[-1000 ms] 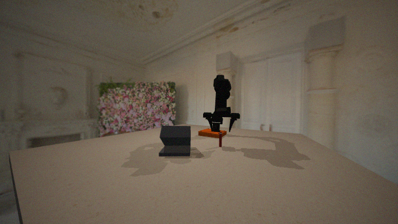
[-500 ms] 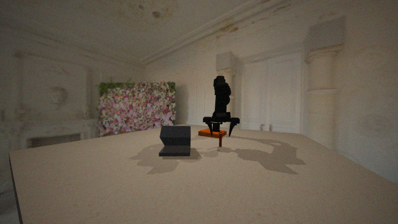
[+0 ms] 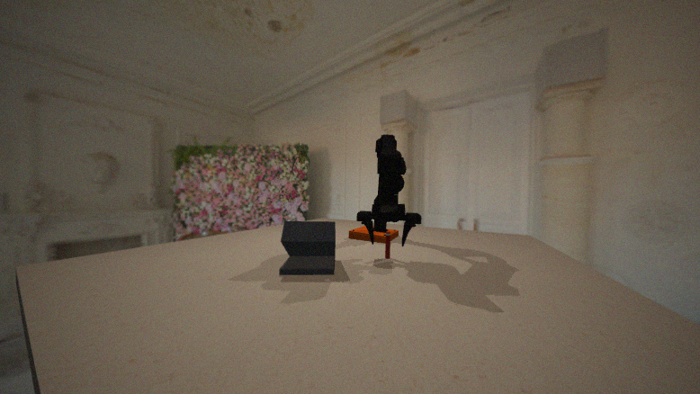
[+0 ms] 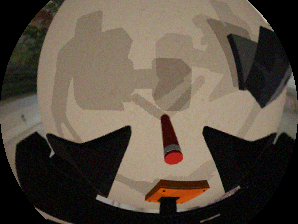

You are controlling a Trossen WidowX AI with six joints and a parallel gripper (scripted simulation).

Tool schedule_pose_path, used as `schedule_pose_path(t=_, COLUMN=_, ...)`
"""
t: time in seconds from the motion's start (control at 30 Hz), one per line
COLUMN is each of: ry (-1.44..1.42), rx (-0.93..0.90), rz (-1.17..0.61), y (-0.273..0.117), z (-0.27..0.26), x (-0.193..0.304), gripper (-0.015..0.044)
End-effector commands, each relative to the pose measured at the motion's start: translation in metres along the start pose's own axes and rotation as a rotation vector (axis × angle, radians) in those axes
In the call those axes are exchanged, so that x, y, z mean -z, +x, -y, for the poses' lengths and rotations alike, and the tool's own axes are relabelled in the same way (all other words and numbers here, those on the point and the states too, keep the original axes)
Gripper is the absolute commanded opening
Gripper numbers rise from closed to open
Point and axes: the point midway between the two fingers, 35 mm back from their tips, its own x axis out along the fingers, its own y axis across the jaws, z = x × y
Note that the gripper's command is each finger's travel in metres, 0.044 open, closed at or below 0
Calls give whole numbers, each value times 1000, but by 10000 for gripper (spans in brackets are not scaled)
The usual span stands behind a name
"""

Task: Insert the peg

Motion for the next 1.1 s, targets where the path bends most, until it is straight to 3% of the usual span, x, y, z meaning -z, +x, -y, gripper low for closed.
schedule_pose_path(t=0.0, ry=0, rx=0, rz=0, y=0, z=0, x=0, gripper=361)
schedule_pose_path(t=0.4, ry=0, rx=0, rz=0, y=0, z=0, x=0, gripper=46)
schedule_pose_path(t=0.63, ry=0, rx=0, rz=0, y=0, z=0, x=0, gripper=0)
schedule_pose_path(t=1.07, ry=-1, rx=-2, rz=-2, y=-34, z=0, x=-2, gripper=0)
